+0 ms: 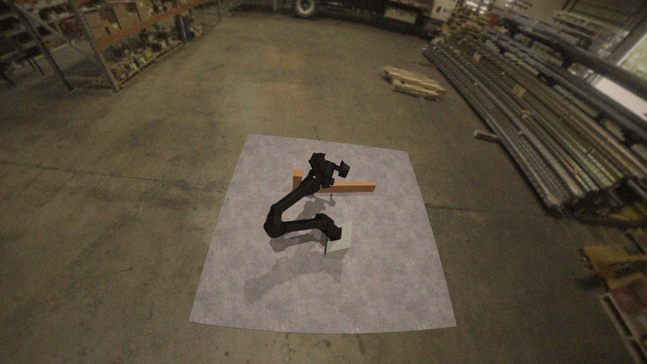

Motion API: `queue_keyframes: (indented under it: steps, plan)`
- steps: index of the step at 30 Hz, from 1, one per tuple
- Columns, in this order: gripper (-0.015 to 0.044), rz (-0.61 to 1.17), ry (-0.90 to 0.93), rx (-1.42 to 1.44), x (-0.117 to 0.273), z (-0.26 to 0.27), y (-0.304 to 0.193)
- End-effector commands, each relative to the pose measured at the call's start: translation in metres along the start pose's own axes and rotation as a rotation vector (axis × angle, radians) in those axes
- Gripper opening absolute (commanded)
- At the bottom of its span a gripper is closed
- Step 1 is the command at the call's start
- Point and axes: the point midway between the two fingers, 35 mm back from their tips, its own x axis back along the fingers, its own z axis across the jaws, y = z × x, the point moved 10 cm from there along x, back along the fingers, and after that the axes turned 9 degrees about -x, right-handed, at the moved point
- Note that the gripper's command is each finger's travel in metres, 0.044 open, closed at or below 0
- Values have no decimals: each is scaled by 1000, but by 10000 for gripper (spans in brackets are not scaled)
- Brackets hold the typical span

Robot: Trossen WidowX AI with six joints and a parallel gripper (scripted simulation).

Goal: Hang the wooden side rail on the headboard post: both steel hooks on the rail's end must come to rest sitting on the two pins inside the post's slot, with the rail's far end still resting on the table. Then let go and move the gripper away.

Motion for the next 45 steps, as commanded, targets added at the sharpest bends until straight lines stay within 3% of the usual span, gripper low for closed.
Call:
queue_keyframes:
  steps: [1, 21, 45]
  plan:
    - [440, -152, -50, 61, -12, 1, 20]
    - [440, -828, -527, 366, -27, -7, 129]
    - [440, -831, -526, 360, -29, -6, 129]
